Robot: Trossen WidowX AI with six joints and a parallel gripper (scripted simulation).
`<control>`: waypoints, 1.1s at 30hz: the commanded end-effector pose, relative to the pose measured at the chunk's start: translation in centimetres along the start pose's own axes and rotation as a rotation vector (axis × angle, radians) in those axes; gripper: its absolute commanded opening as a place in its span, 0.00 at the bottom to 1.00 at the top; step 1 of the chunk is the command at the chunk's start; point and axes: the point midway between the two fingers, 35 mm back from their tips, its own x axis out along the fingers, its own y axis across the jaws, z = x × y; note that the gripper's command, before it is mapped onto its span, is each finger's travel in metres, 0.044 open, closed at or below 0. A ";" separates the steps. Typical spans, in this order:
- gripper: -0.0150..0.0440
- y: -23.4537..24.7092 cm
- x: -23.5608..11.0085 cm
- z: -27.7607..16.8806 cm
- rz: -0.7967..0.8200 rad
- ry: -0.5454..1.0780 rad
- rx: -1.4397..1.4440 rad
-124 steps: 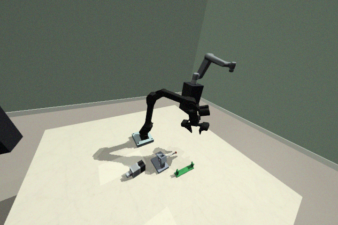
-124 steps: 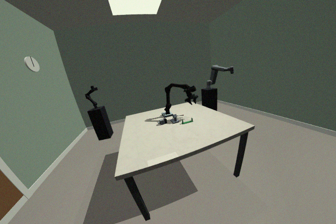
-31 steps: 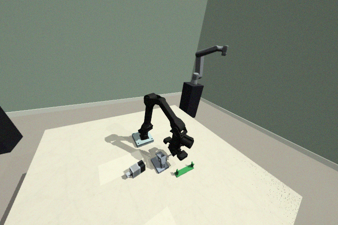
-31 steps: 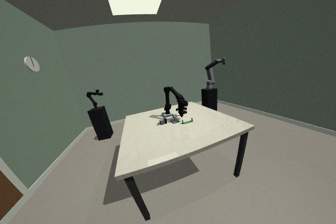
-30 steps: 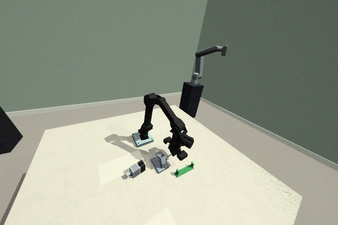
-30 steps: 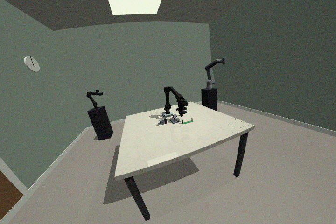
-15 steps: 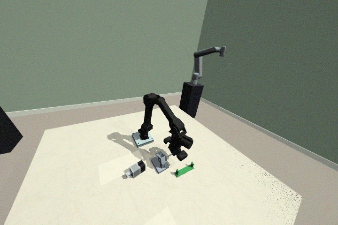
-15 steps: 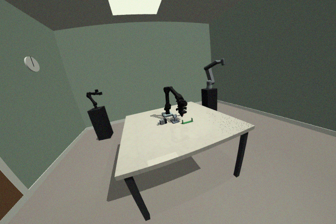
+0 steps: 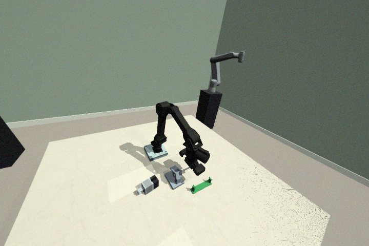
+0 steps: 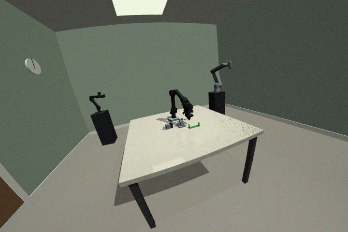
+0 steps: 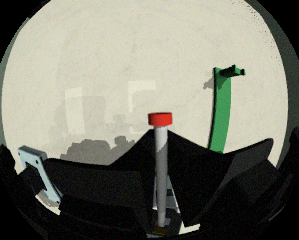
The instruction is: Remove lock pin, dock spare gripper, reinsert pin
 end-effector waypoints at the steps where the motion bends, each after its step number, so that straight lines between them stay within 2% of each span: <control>1: 0.25 -0.1 -0.2 0.5 0.000 -0.016 0.002; 33: 0.25 -0.1 0.0 2.8 -0.008 -0.016 -0.005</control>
